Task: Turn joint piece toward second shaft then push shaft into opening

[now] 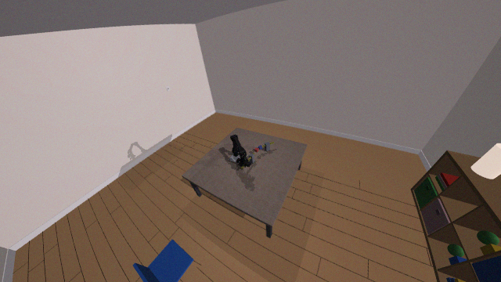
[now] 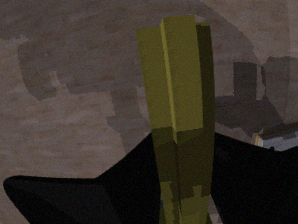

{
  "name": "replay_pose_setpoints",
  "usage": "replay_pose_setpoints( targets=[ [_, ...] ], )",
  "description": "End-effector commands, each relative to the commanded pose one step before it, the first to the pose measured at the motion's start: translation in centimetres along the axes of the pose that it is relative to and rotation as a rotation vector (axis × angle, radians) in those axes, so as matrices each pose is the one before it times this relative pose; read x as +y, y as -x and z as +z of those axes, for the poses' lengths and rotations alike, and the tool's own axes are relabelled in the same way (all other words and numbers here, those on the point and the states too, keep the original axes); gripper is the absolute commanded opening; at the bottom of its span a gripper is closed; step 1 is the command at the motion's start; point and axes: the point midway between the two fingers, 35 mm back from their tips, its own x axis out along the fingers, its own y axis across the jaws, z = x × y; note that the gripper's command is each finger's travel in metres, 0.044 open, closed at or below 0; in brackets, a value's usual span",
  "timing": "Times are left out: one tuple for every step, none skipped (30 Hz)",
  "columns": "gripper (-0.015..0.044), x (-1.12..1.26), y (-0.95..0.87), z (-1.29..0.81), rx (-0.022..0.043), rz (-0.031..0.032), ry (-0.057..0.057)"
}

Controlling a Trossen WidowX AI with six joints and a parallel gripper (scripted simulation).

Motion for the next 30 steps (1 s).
replay_pose_setpoints(
  targets=[
    [0.0, -0.009, -0.1, -0.682, 0.0002, 0.00686, -0.0016],
    [0.0, 0.0, -0.003, -0.153, 0.00019, 0.00079, 0.0],
    [0.0, 0.0, -0.003, -0.153, 0.00019, 0.00067, 0.0],
    [0.0, 0.0, -0.003, -0.153, 0.00019, 0.00057, 0.0],
    [0.0, 0.0, -0.003, -0.153, 0.00018, 0.00048, 0.0],
    [0.0, 0.0, -0.003, -0.152, 0.00018, 0.0004, 0.0],
    [0.0, 0.001, -0.002, -0.152, 0.00018, 0.00034, 0.0],
    [0.0, 0.001, -0.002, -0.152, 0.00018, 0.00029, 0.0],
    [0.0, 0.001, -0.002, -0.152, 0.00018, 0.00025, 0.0],
    [0.0, 0.001, -0.002, -0.152, 0.00017, 0.00021, 0.0],
    [0.0, 0.001, -0.002, -0.152, 0.00017, 0.00018, 0.0],
    [0.0, 0.001, -0.002, -0.152, 0.00017, 0.00015, 0.0],
    [0.0, 0.001, -0.002, -0.153, 0.00017, 0.00013, 0.0],
    [0.0, 0.001, -0.002, -0.153, 0.00017, 0.00011, 0.0],
    [0.0, 0.001, -0.002, -0.153, 0.00017, 0.00009, 0.0],
    [0.0, 0.001, -0.002, -0.153, 0.00017, 0.00008, 0.0],
    [0.0, 0.001, -0.002, -0.153, 0.00017, 0.00007, 0.0],
    [0.0, 0.001, -0.002, -0.153, 0.00017, 0.00006, 0.0],
    [0.0, 0.001, -0.002, -0.153, 0.00017, 0.00005, 0.0],
    [0.0, 0.001, -0.002, -0.153, 0.00017, 0.00004, 0.0],
    [0.0, 0.001, -0.002, -0.153, 0.00017, 0.00004, 0.0],
    [0.0, 0.001, -0.001, -0.153, 0.00017, 0.00003, 0.0],
    [0.0, 0.001, -0.001, -0.153, 0.00016, 0.00003, 0.0],
    [0.0, 0.001, -0.001, -0.153, 0.00016, 0.00003, 0.0],
    [0.0, 0.001, -0.001, -0.153, 0.00016, 0.00002, 0.0],
    [0.0, 0.001, -0.001, -0.153, 0.00016, 0.00002, 0.0],
    [0.0, 0.001, -0.001, -0.153, 0.00016, 0.00002, 0.0],
    [0.0, 0.001, -0.001, -0.153, 0.00016, 0.00002, 0.0],
    [0.0, 0.001, -0.001, -0.153, 0.00016, 0.00001, 0.0],
    [0.0, 0.001, -0.001, -0.153, 0.00016, 0.00001, 0.0]
  ],
)
